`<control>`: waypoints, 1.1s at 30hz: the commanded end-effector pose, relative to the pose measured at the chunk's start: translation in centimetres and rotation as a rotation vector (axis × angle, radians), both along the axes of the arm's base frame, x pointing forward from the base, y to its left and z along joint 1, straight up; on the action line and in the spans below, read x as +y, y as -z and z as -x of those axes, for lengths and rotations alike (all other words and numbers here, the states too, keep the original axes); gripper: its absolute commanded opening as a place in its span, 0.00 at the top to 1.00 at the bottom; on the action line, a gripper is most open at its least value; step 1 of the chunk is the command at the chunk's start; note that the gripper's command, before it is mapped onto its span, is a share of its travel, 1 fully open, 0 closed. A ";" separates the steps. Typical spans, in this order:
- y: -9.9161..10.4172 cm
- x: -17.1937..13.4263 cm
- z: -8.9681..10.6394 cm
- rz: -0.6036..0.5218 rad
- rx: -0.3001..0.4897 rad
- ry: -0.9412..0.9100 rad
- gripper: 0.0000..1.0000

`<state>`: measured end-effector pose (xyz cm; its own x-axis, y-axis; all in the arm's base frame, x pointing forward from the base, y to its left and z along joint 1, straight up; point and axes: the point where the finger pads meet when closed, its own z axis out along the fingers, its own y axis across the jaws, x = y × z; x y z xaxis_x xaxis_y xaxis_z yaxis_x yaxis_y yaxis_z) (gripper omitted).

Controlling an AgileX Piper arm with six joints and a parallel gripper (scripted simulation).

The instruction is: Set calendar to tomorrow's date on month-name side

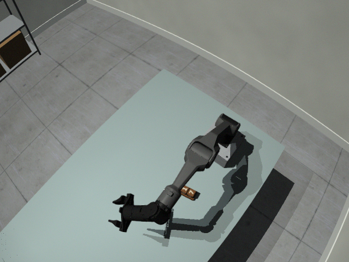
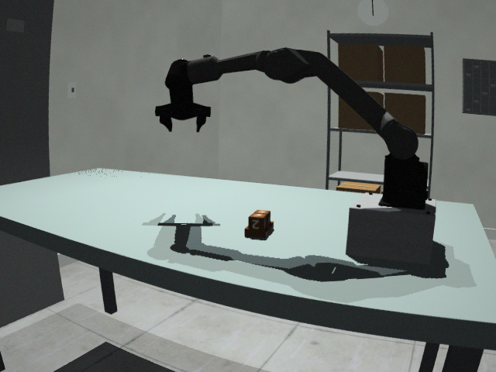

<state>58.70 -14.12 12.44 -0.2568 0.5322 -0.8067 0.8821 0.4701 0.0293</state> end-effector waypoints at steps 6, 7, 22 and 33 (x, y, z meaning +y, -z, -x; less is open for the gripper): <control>-0.1 0.0 0.0 0.000 -0.003 0.000 0.00; -0.1 0.0 0.0 0.000 -0.003 0.000 0.00; 0.1 0.3 0.8 -0.040 0.013 0.006 0.00; 3.1 6.3 14.6 -0.512 0.197 0.132 0.00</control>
